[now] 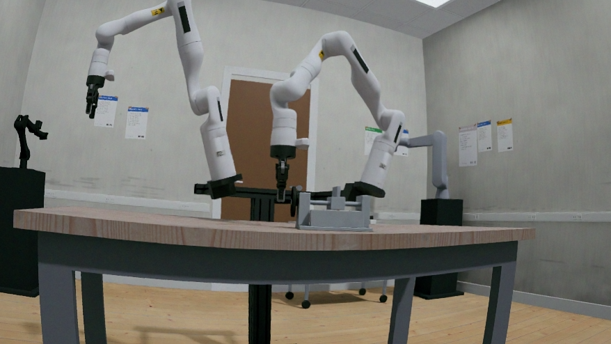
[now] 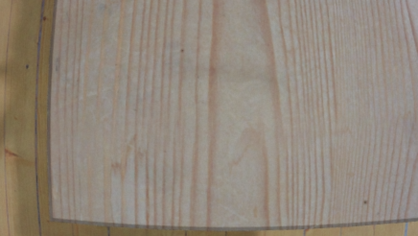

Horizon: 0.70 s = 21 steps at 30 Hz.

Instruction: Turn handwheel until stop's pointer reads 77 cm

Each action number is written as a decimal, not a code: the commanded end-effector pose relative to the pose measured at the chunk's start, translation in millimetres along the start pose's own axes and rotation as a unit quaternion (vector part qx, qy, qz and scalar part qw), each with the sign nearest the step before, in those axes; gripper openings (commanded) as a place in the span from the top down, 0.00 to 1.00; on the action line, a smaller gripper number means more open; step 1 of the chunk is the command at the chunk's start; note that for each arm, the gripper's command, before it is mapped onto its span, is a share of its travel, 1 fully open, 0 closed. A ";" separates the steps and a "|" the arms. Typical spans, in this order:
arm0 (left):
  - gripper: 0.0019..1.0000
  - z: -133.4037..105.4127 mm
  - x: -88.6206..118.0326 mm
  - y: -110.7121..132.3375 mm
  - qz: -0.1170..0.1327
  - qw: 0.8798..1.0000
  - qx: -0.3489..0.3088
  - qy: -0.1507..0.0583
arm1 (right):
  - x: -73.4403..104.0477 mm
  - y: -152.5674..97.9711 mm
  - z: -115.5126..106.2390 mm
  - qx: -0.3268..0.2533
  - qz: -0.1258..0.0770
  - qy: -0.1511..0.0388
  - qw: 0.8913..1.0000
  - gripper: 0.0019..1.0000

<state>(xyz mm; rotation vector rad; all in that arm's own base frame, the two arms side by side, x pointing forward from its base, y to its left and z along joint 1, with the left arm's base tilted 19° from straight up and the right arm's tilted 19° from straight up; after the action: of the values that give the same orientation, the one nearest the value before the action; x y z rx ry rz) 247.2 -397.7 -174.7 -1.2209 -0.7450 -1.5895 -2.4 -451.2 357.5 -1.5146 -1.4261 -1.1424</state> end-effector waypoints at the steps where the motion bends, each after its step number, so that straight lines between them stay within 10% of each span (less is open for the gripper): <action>1: 0.84 1.6 11.0 0.9 0.000 1.000 0.005 0.001 | 0.7 -1.5 0.6 0.006 0.002 0.002 1.000 0.00; 21: 0.84 2.3 33.8 26.8 -0.002 1.000 0.005 -0.001 | 0.7 -1.5 0.6 0.006 0.002 0.002 1.000 0.00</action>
<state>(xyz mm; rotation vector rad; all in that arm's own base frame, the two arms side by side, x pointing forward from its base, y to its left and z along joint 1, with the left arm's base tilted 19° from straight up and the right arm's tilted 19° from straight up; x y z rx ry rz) 263.2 -411.2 -149.9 -1.2098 -0.7531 -1.5803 -2.4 -451.2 357.5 -1.5146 -1.4261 -1.1424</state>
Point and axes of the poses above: on each arm, the point where the finger pads meet when closed, its own x axis back along the fingers, its own y axis across the jaws, z = x × y, the point moved 1 cm from there along x, back along the fingers, and after that the axes turned 5 degrees about -x, right-handed, at the moved point
